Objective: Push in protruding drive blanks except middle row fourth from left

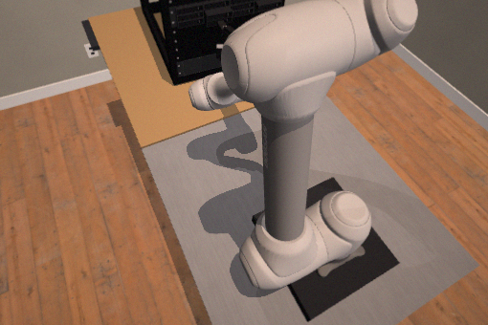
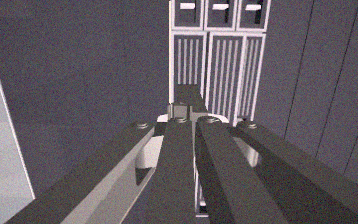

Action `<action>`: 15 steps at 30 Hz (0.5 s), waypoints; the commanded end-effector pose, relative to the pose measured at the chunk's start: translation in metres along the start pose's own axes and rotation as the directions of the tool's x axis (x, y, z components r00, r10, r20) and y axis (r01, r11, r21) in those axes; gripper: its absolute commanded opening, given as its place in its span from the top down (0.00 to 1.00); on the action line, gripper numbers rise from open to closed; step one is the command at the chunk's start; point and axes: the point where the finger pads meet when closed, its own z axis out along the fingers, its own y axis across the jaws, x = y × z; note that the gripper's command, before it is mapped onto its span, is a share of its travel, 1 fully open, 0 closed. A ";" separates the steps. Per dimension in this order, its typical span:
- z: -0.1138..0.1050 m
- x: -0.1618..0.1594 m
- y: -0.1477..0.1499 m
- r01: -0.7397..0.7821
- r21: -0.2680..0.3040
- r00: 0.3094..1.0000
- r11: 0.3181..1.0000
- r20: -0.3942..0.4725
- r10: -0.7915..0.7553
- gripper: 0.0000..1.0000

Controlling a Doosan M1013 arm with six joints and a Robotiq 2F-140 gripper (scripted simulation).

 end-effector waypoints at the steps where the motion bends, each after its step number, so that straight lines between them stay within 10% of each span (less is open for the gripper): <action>1: 0.005 0.000 0.001 0.000 -0.001 1.000 1.000 0.000 0.000 0.90; 15: 0.008 0.000 0.001 0.000 -0.001 1.000 1.000 0.000 0.000 0.90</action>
